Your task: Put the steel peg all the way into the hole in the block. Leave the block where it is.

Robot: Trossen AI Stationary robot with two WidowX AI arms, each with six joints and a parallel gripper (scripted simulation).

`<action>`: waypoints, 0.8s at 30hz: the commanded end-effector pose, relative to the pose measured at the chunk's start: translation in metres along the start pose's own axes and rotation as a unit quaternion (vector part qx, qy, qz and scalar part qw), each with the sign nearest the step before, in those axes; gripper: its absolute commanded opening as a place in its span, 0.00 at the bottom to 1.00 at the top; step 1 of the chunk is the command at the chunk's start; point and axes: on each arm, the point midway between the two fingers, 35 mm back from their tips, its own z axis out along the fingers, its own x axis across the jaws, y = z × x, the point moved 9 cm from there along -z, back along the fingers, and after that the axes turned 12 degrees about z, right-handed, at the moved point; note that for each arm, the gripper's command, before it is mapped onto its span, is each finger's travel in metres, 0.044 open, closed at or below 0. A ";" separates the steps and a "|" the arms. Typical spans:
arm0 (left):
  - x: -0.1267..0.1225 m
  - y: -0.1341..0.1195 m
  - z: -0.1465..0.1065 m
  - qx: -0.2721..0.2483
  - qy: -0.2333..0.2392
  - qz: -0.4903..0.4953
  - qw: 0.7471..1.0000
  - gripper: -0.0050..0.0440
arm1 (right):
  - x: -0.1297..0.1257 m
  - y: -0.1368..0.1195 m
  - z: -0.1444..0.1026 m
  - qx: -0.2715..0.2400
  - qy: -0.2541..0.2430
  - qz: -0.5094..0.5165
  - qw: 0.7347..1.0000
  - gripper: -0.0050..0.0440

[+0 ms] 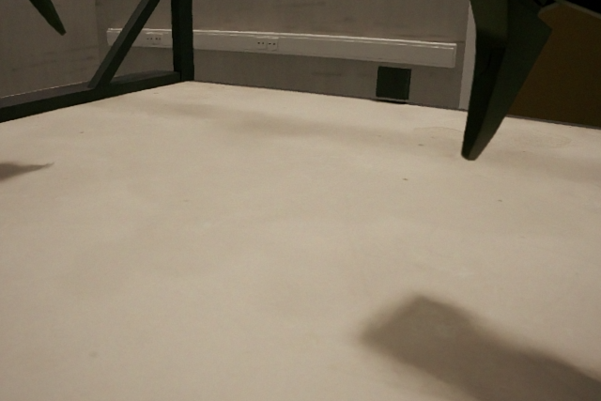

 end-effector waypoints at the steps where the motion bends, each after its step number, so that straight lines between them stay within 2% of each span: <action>1: -0.003 0.001 -0.002 -0.002 -0.007 -0.002 1.000 1.00 | -0.005 0.000 -0.003 0.003 -0.010 -0.004 1.000 0.95; 6: -0.023 0.012 -0.005 -0.005 -0.030 0.033 0.999 1.00 | 0.004 -0.003 -0.009 0.021 0.007 0.053 0.998 0.71; 11: -0.066 0.038 -0.010 -0.027 -0.082 0.123 0.989 1.00 | 0.010 -0.006 -0.012 0.038 0.020 0.196 0.980 0.47; 14: -0.089 0.054 -0.011 -0.047 -0.108 0.174 0.978 1.00 | 0.011 -0.008 -0.013 0.046 0.022 0.279 0.959 0.47; 17: -0.095 0.059 -0.012 -0.053 -0.115 0.189 0.974 1.00 | 0.012 -0.007 -0.012 0.048 0.025 0.303 0.951 0.47; 24: -0.139 0.097 -0.014 -0.111 -0.158 0.294 0.936 1.00 | 0.017 -0.011 -0.014 0.071 0.027 0.489 0.869 0.47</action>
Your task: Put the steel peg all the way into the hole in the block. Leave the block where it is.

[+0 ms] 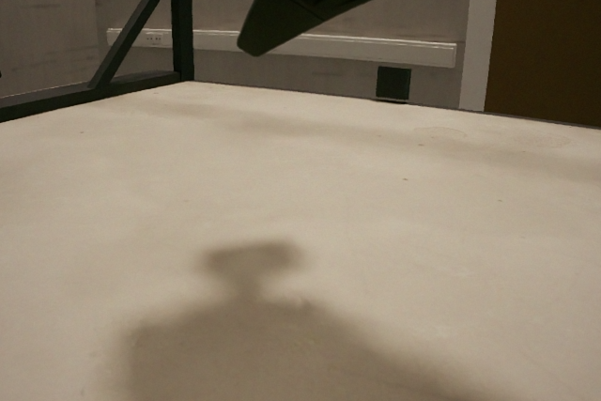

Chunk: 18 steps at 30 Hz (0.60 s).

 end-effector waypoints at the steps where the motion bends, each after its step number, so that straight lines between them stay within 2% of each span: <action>1: -0.014 0.039 0.008 -0.038 -0.031 0.059 0.997 1.00 | -0.001 -0.001 -0.005 0.012 -0.009 0.111 0.994 0.47; 7: -0.021 0.074 0.017 -0.082 -0.044 0.136 0.986 1.00 | -0.001 -0.005 -0.006 0.027 -0.011 0.270 0.962 0.47; 10: -0.022 0.079 0.019 -0.089 -0.045 0.147 0.984 1.00 | -0.001 -0.006 -0.006 0.029 -0.011 0.294 0.955 0.47; 18: -0.026 0.115 0.029 -0.139 -0.047 0.229 0.962 1.00 | 0.001 -0.013 -0.008 0.051 -0.022 0.504 0.862 0.47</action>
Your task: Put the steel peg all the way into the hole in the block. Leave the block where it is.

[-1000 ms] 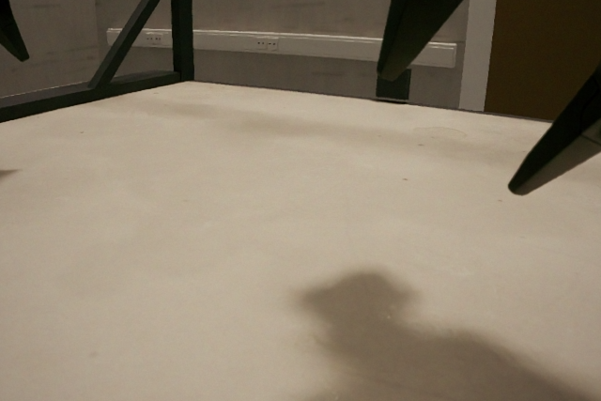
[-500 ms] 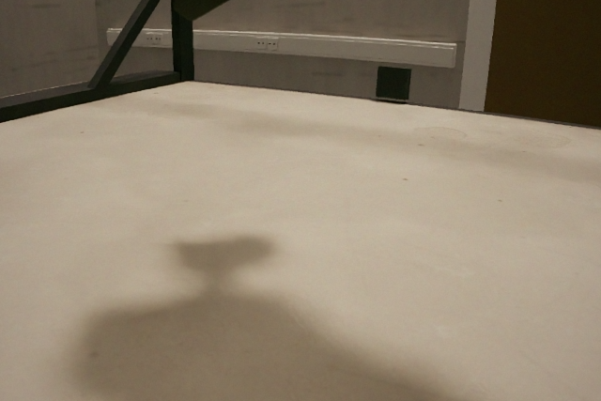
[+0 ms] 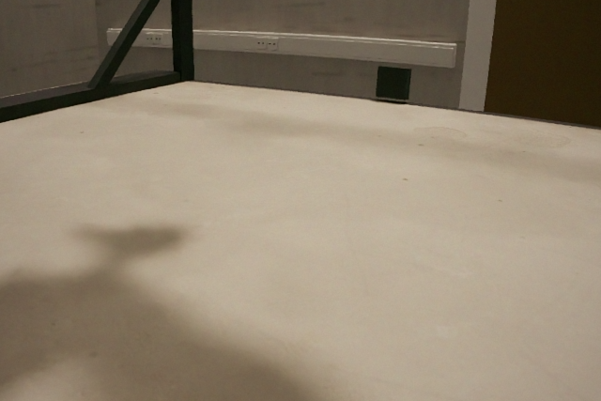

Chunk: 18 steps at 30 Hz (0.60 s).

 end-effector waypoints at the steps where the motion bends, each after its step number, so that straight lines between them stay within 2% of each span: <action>1: 0.006 0.026 0.005 -0.037 -0.003 0.038 0.999 1.00 | -0.002 0.002 -0.005 0.000 -0.015 0.111 0.994 0.47; 6: 0.011 0.038 0.012 -0.057 0.000 0.073 0.996 1.00 | -0.004 -0.002 -0.006 0.008 -0.025 0.244 0.969 0.47; 9: 0.012 0.040 0.013 -0.060 0.001 0.079 0.995 1.00 | -0.004 -0.002 -0.006 0.010 -0.026 0.268 0.963 0.47; 11: 0.014 0.043 0.015 -0.065 0.002 0.089 0.994 1.00 | -0.006 -0.003 -0.006 0.012 -0.032 0.322 0.946 0.47; 18: 0.018 0.051 0.019 -0.079 0.006 0.114 0.990 1.00 | -0.009 -0.008 -0.008 0.017 -0.052 0.504 0.862 0.47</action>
